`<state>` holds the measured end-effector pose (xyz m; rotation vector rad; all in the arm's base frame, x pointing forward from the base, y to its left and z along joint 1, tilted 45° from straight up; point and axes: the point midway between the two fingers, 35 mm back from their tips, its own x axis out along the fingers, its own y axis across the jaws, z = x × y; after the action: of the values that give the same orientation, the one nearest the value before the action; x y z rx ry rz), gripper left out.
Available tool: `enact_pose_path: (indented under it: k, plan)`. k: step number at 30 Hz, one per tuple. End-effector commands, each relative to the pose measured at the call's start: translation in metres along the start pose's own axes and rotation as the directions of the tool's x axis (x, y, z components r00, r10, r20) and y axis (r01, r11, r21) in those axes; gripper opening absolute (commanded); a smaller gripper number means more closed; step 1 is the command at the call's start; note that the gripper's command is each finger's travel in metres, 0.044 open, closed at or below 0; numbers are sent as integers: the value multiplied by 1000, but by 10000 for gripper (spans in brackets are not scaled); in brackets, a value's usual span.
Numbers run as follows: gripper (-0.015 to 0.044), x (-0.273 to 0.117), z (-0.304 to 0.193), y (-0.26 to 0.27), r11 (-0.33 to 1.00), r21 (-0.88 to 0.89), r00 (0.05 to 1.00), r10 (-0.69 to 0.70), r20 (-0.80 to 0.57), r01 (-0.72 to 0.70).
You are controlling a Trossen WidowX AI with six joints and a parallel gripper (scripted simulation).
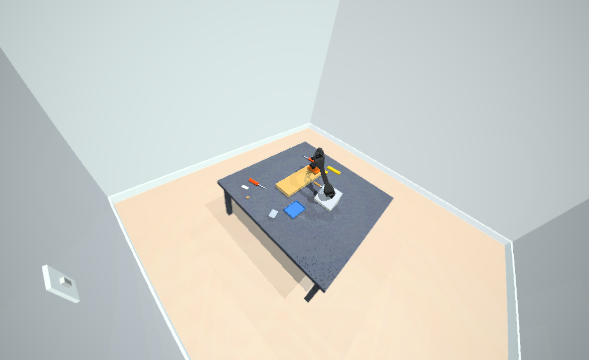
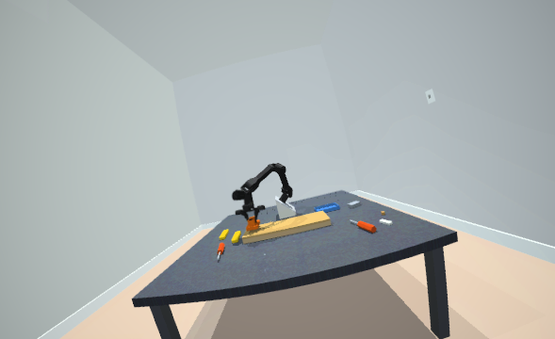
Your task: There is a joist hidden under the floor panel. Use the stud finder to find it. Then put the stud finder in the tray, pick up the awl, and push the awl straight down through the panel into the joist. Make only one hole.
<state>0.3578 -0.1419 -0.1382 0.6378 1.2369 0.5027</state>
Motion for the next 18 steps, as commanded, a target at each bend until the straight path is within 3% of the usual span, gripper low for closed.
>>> enact_pose_path:
  k: [1,18]
  plan:
    - [0,3,0,0,1000,5,1000,3,8,-3]
    - [0,18,-5,21,1000,6,1000,5,8,-5]
